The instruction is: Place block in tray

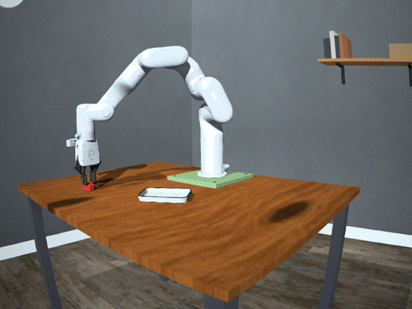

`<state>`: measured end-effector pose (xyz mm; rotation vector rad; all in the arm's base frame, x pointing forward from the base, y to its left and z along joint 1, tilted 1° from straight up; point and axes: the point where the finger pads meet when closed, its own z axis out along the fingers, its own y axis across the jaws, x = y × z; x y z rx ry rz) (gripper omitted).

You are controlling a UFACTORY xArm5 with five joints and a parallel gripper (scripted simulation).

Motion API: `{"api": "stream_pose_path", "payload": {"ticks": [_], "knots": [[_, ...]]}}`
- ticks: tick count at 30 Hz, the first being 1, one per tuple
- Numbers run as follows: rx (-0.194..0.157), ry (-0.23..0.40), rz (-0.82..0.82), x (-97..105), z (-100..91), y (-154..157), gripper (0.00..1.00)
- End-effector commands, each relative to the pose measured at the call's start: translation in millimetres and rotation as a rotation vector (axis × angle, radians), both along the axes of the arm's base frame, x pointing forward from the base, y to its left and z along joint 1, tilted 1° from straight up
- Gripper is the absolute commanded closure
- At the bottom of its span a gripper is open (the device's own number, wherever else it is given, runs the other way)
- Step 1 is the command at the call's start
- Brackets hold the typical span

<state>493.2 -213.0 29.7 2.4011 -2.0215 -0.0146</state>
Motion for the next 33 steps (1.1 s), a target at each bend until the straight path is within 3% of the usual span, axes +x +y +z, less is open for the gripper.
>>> {"api": "stream_pose_path", "payload": {"ticks": [1, 22, 33], "knots": [[-0.002, -0.005, 0.000, 2, 2.0, -1, 0.51], [-0.002, -0.005, 0.000, 1, -20.2, -1, 0.51], [-0.002, -0.005, 0.000, 1, -21.7, -1, 0.51]]}}
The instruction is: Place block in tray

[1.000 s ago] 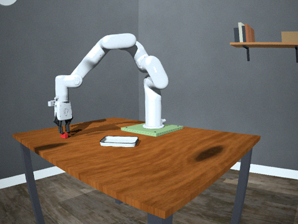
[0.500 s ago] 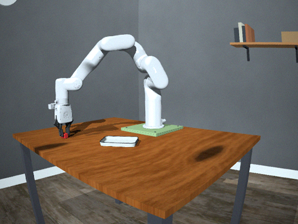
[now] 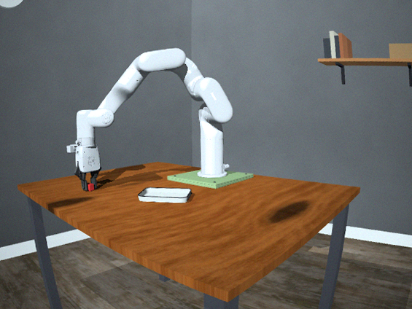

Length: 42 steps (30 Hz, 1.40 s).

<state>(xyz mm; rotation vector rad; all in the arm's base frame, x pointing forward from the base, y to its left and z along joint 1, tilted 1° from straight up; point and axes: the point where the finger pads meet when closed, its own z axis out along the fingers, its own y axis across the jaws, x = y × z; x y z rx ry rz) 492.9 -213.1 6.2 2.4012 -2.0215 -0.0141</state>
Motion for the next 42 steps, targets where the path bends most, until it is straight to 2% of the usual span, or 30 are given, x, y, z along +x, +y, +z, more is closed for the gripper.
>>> {"api": "stream_pose_path", "payload": {"ticks": [1, 5, 6, 42], "knots": [[-0.002, -0.004, 0.000, 1.5, 1.8, -0.6, 0.51], [-0.002, -0.004, 0.000, 1.5, 1.8, -0.6, 0.51], [-0.002, -0.004, 0.000, 1.5, 1.8, -0.6, 1.00], [-0.002, -0.004, 0.000, 1.5, 2.0, -0.6, 1.00]]}}
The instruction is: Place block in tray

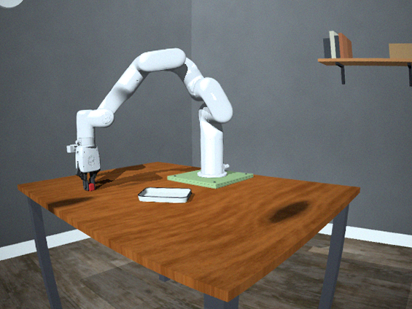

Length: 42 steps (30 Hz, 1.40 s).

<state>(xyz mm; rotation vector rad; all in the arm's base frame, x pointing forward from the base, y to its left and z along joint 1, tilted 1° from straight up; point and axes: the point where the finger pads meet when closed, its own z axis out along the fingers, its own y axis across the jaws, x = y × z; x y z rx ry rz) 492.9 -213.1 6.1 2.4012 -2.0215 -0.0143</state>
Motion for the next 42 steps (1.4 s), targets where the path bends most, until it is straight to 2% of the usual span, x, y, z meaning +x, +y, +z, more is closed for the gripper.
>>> {"api": "stream_pose_path", "payload": {"ticks": [1, 11, 26, 42], "knots": [[-0.002, -0.004, 0.000, 2, 2.5, -1, 1.00], [-0.002, -0.004, 0.000, 2, 12.6, -1, 1.00], [-0.002, -0.004, 0.000, 2, 46.5, 0, 1.00], [-0.002, -0.004, 0.000, 2, 51.5, 0, 1.00]]}}
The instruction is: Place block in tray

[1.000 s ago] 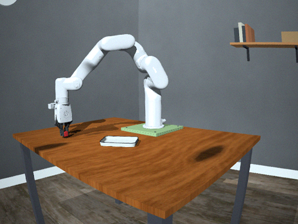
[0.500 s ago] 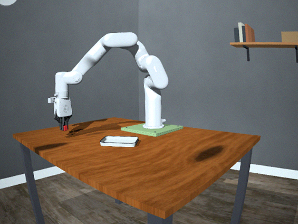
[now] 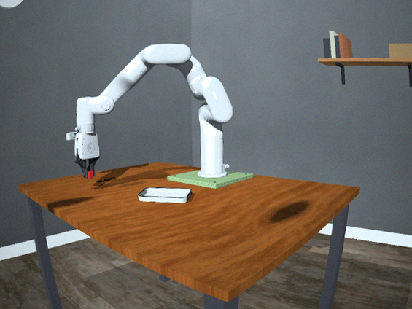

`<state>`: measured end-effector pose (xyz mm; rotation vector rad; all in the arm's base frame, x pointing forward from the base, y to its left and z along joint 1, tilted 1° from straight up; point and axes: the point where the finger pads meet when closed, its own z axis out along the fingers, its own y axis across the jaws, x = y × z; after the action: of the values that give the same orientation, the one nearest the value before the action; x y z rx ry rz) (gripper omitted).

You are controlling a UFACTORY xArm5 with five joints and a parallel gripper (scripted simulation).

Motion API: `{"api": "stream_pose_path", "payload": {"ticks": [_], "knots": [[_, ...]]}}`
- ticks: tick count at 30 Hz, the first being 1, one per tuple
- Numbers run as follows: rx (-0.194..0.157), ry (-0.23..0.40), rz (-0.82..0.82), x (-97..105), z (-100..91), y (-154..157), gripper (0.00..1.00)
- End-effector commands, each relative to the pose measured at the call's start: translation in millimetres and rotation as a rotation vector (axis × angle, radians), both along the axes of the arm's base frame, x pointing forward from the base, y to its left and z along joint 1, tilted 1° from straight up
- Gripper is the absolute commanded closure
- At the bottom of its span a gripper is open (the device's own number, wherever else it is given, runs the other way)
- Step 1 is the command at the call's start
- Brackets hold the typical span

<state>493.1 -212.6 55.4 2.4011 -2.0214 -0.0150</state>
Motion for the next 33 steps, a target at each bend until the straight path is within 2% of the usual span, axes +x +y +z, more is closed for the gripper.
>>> {"api": "stream_pose_path", "payload": {"ticks": [1, 10, 13, 17, 20, 21, 24, 33], "knots": [[-0.002, -0.005, 0.000, 2, 2.2, -1, 1.00], [-0.002, -0.005, 0.000, 1, 2.2, 0, 1.00], [-0.002, -0.005, 0.000, -5, 2.1, 14, 1.00], [-0.003, -0.004, 0.000, -36, 1.9, 79, 1.00], [-0.003, -0.004, 0.000, -41, 1.6, 88, 1.00], [-0.003, -0.003, 0.000, -58, 0.6, 125, 1.00], [-0.005, -0.001, 0.000, -73, -1.8, 152, 1.00], [-0.006, 0.001, 0.000, -128, -1.9, 266, 1.00]]}}
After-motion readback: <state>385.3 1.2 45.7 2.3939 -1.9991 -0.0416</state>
